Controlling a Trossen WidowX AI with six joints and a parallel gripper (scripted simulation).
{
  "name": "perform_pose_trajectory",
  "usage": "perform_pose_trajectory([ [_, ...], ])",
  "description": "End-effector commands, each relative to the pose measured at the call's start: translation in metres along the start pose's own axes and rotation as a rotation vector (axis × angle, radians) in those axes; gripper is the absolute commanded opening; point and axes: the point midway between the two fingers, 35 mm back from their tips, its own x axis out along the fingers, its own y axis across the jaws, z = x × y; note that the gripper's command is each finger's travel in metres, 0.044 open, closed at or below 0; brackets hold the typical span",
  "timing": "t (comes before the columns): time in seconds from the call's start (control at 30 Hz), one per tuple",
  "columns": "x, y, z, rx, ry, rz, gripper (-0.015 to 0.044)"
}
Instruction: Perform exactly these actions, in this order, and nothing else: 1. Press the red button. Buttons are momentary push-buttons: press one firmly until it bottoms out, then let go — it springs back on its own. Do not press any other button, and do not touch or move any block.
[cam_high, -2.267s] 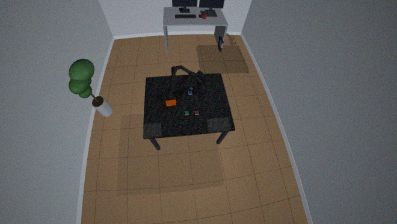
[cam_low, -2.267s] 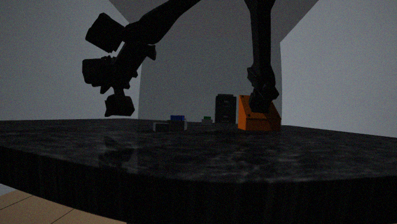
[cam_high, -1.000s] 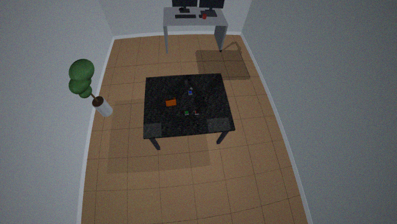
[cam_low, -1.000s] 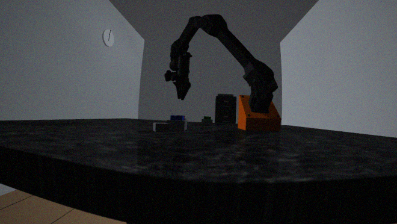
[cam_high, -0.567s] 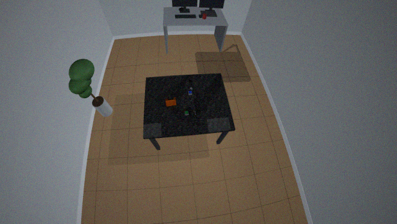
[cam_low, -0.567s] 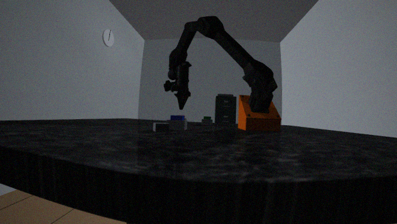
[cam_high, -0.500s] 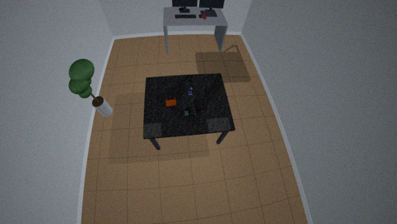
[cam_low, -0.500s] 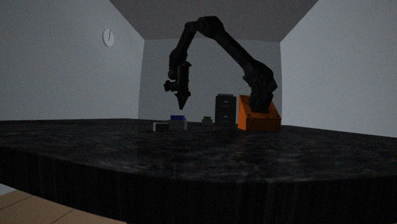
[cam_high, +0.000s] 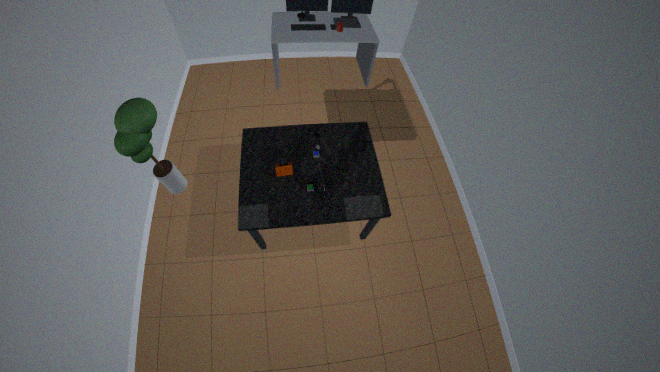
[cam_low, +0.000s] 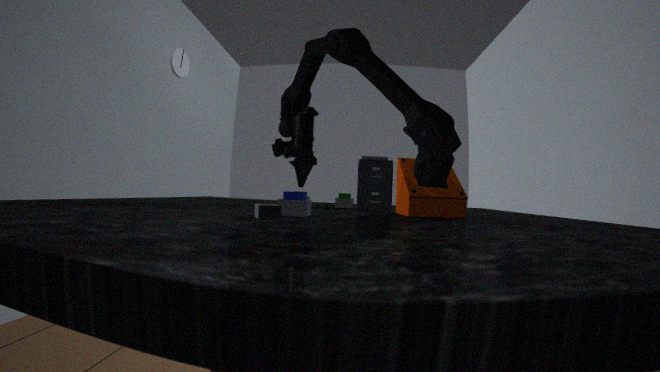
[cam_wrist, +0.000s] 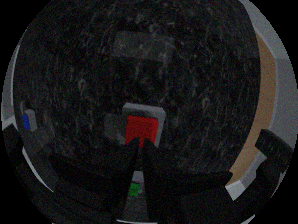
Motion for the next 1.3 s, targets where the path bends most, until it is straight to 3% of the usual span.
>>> perform_pose_trajectory([
  [0.0, 0.007, 0.001, 0.000, 0.004, -0.002, 0.003, 0.0020],
  [0.9, 0.021, 0.001, 0.000, 0.004, -0.002, 0.004, 0.0020],
  [1.03, -0.011, 0.001, 0.000, 0.004, -0.001, 0.002, 0.0020],
  [1.17, -0.013, 0.001, 0.000, 0.005, -0.001, 0.003, 0.0020],
  [1.27, -0.024, 0.026, 0.010, 0.008, -0.002, -0.007, 0.0099],
])
